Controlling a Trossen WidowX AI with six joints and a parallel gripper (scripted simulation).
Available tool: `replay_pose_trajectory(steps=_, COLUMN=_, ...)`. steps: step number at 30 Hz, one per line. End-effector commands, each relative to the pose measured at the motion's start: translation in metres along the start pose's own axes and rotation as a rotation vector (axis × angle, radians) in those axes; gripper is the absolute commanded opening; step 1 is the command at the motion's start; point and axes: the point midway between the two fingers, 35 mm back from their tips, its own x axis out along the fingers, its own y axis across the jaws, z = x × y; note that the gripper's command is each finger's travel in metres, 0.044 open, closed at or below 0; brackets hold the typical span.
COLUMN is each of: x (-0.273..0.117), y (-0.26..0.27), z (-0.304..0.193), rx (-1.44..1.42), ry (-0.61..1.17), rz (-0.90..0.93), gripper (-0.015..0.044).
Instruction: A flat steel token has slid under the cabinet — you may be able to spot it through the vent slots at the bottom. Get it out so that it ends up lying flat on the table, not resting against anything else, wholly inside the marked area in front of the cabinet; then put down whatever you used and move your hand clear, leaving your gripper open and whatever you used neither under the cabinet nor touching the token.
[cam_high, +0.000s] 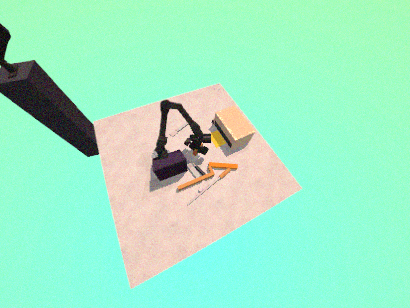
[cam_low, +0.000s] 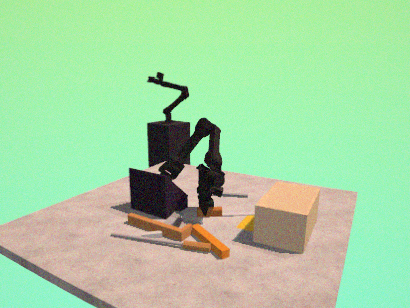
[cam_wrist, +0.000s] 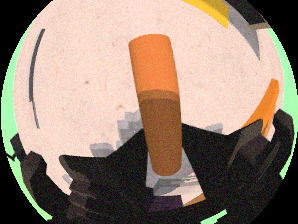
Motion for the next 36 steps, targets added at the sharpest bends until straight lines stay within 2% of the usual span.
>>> replay_pose_trajectory(steps=1, x=-0.001, y=-0.006, z=-0.002, rx=0.003, ry=-0.004, rz=-0.004, gripper=0.0000)
replay_pose_trajectory(steps=36, x=-0.001, y=-0.031, z=-0.040, rx=0.003, ry=-0.002, rz=-0.007, gripper=0.0000)
